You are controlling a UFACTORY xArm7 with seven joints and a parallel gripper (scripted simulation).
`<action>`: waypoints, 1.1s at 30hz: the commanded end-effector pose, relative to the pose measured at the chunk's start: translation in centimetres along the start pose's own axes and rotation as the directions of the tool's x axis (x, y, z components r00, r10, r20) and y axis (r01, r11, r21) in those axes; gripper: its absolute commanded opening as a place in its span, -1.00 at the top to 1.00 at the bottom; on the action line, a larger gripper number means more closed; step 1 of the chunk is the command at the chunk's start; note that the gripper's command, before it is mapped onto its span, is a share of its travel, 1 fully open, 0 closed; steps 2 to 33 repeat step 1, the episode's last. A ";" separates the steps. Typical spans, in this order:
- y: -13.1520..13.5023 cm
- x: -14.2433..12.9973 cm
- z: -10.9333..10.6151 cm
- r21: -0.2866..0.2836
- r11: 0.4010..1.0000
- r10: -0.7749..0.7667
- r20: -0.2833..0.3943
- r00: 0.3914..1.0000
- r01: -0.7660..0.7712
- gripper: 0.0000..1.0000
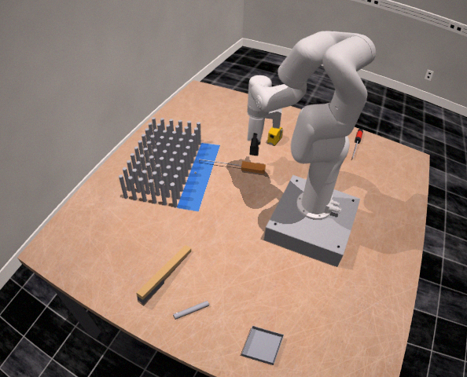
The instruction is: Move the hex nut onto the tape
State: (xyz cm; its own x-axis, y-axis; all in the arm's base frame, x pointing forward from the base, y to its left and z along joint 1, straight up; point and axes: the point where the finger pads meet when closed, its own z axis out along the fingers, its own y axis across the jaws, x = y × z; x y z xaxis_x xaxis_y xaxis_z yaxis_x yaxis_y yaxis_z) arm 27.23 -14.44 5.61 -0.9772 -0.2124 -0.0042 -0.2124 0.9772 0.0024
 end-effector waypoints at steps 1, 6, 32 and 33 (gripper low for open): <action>-0.1 -0.1 -0.1 0.002 1.000 0.000 0.002 1.000 0.000 -0.29; -0.1 -0.1 -0.1 0.002 1.000 0.000 0.002 1.000 0.000 -0.29; -0.1 -0.1 -0.1 0.002 1.000 0.000 0.002 1.000 0.000 -0.29; -0.1 -0.1 -0.1 0.002 1.000 0.000 0.002 1.000 0.000 -0.29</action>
